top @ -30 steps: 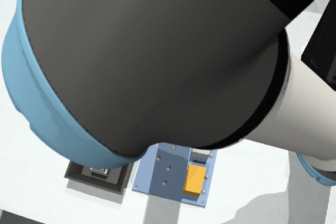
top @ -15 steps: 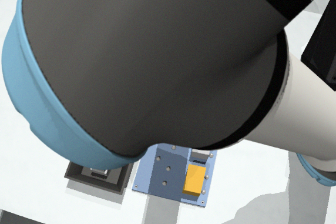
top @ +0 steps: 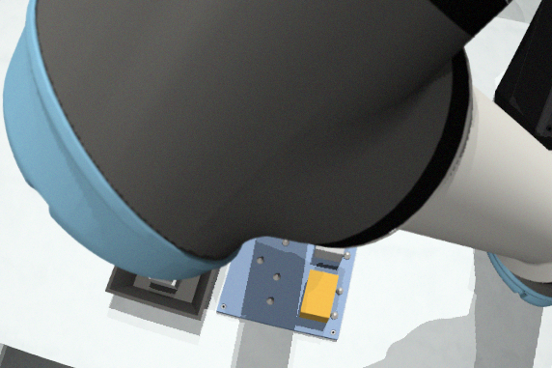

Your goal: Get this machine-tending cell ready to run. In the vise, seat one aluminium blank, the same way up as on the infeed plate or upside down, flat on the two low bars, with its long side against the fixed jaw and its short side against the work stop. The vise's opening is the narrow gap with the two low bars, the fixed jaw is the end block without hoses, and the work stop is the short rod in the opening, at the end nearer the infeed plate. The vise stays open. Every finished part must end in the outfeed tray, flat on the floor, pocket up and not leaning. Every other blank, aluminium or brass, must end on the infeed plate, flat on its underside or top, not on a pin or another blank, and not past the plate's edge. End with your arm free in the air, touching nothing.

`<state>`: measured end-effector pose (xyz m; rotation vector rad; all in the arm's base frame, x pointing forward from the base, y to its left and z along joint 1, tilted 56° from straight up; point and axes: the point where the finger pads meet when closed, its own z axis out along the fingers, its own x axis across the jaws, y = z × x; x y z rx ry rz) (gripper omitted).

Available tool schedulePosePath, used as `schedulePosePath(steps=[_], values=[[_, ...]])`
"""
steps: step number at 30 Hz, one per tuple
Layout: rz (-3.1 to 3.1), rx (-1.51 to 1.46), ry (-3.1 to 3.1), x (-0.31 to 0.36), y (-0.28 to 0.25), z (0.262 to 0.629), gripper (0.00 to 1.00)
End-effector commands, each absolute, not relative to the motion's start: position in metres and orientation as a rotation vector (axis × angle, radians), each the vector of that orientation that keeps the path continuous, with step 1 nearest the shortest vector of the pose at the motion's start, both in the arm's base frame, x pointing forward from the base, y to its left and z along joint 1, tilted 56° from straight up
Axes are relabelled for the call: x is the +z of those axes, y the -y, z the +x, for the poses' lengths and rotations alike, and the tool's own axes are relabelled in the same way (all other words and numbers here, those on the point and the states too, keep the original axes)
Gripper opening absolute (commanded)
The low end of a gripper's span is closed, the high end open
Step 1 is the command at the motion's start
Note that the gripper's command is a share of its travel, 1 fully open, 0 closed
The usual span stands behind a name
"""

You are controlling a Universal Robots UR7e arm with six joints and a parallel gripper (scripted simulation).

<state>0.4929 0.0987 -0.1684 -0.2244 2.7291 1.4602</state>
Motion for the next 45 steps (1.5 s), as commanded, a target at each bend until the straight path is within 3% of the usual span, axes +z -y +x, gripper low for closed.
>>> schedulePosePath(steps=[1,45], values=[[-0.227,1.458,-2.728,-0.1683,-0.0987,0.4971,0.0],[-0.227,1.456,-2.727,-0.1674,-0.0987,0.5027,0.0]])
